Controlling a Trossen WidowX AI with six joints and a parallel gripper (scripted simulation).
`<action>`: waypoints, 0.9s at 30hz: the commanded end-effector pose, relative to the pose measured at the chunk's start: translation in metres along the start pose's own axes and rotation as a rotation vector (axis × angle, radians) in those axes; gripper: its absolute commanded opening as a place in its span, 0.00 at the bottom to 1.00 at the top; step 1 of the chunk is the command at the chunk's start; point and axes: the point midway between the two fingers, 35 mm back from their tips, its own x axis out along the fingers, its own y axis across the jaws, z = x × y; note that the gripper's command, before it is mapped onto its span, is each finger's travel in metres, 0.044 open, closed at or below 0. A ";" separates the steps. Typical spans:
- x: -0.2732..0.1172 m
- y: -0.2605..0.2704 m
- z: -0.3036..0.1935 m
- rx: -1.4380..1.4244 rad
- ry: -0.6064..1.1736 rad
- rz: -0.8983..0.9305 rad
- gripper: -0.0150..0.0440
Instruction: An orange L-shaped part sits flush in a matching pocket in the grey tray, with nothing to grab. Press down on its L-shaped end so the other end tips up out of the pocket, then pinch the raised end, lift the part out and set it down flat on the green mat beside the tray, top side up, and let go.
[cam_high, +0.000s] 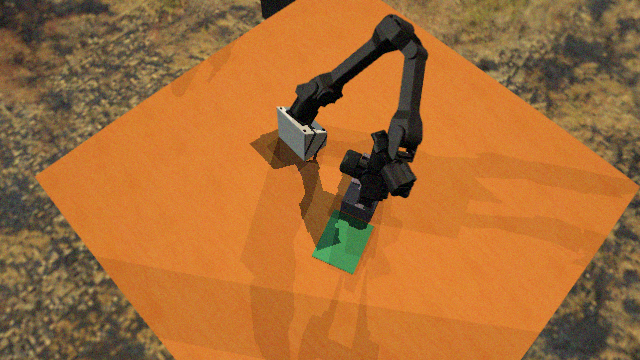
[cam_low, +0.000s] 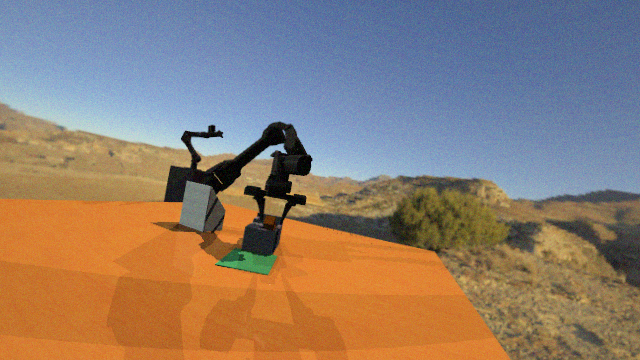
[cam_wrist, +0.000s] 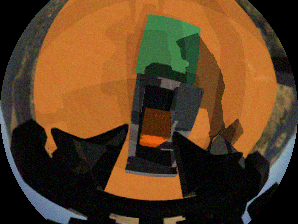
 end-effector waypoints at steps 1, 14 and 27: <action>0.008 -0.002 -0.001 0.007 0.006 0.000 0.73; 0.007 -0.001 -0.001 0.000 0.002 -0.001 0.46; 0.007 -0.001 -0.001 0.000 0.002 -0.001 0.25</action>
